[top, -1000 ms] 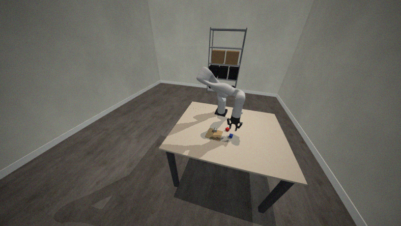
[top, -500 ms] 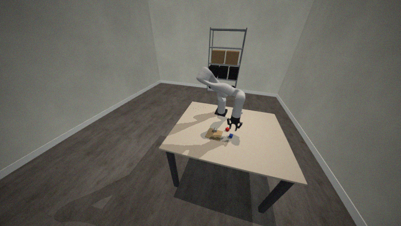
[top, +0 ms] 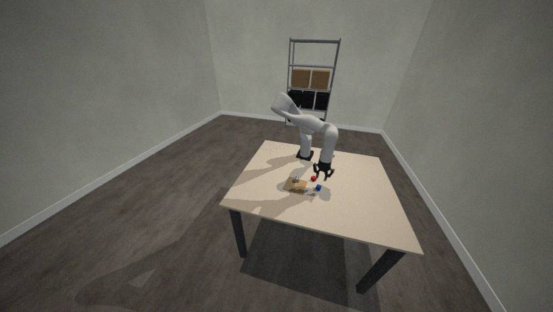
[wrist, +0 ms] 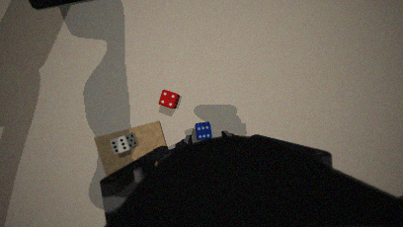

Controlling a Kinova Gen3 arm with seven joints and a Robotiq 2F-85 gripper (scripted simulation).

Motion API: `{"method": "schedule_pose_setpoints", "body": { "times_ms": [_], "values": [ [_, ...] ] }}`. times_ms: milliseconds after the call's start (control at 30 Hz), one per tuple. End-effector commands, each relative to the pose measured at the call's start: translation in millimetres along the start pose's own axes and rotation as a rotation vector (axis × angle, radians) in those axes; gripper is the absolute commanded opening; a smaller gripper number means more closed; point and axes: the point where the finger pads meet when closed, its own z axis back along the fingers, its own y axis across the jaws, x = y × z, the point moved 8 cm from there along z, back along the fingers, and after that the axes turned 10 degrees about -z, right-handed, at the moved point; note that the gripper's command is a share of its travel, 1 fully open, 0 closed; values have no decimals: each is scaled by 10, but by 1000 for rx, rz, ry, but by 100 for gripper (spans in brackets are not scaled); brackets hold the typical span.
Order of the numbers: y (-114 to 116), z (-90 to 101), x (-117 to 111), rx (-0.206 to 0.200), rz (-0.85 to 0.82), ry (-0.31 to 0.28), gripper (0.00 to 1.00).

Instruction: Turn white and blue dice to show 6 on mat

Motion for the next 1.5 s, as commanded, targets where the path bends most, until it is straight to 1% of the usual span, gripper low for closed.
{"method": "schedule_pose_setpoints", "body": {
  "times_ms": [0,233,1133,1467],
  "values": [
    [-14,-25,3,-3,14,-1,46],
    [-14,-62,5,-4,28,0,46],
    [-23,-425,17,-4,28,0,46],
    [-24,-495,19,-4,28,0,46]
  ]
}}
